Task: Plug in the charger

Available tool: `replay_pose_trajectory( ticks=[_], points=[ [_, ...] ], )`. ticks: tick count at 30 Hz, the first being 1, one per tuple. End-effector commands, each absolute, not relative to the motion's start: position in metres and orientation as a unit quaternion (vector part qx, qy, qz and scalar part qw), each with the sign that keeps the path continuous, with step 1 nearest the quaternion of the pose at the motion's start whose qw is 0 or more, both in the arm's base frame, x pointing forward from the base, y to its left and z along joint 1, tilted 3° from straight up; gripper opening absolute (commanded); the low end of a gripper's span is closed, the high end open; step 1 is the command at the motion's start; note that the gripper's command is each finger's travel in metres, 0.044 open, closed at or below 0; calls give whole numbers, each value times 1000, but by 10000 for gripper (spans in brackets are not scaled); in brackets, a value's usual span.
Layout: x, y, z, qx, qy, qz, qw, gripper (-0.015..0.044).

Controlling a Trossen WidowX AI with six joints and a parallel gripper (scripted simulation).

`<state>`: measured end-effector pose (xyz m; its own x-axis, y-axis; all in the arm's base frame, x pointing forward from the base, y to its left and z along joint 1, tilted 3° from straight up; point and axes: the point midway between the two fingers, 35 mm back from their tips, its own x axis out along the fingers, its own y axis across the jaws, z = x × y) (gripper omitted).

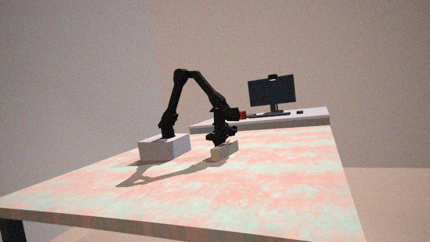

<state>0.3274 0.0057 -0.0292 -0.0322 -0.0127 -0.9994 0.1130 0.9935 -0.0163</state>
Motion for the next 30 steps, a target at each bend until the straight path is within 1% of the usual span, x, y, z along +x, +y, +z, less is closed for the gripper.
replay_pose_trajectory(
  ticks=[1, 28, 30],
  points=[
    [336, 6, -27, 35, 704, -45, 708, 0],
    [328, 6, -28, 35, 716, -45, 696, 0],
    [328, 6, -28, 35, 716, -45, 696, 53]
  ],
)
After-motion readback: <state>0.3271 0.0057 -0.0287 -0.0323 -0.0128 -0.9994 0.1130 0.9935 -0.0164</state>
